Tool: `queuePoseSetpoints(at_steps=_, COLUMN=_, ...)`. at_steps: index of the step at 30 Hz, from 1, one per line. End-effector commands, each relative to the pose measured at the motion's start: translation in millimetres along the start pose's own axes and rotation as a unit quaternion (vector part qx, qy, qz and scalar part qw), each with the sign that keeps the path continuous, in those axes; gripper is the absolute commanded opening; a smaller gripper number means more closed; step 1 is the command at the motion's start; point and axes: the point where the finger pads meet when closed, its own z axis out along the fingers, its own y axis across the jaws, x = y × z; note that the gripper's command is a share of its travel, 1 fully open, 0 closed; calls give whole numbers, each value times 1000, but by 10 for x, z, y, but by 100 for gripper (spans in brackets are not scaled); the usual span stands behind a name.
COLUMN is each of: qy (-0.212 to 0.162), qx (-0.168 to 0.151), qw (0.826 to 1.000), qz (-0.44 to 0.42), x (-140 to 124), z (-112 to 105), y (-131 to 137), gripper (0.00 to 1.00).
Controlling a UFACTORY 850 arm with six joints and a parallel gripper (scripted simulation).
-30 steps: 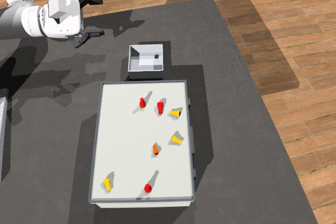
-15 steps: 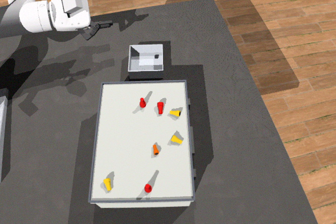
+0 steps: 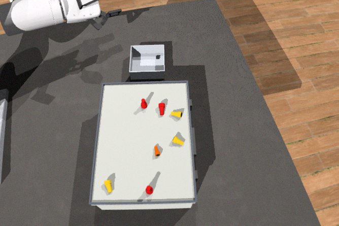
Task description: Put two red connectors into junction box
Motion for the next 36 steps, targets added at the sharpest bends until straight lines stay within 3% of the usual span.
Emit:
queuePoseSetpoints(at_steps=1, qy=-29, qx=24, qw=999, qz=15, x=-65, z=93, y=-127, gripper=100)
queuePoseSetpoints(at_steps=3, qy=-29, qx=24, qw=999, qz=15, x=-65, z=93, y=-127, gripper=100)
queuePoseSetpoints(at_steps=18, qy=-157, qx=120, qw=979, qz=51, x=-284, z=281, y=-637, gripper=100)
queuePoseSetpoints(at_steps=20, qy=-157, qx=120, qw=979, qz=51, x=-284, z=281, y=-637, gripper=100)
queuePoseSetpoints(at_steps=36, qy=-298, qx=210, qw=930, qz=42, x=-386, z=205, y=-1023, gripper=100)
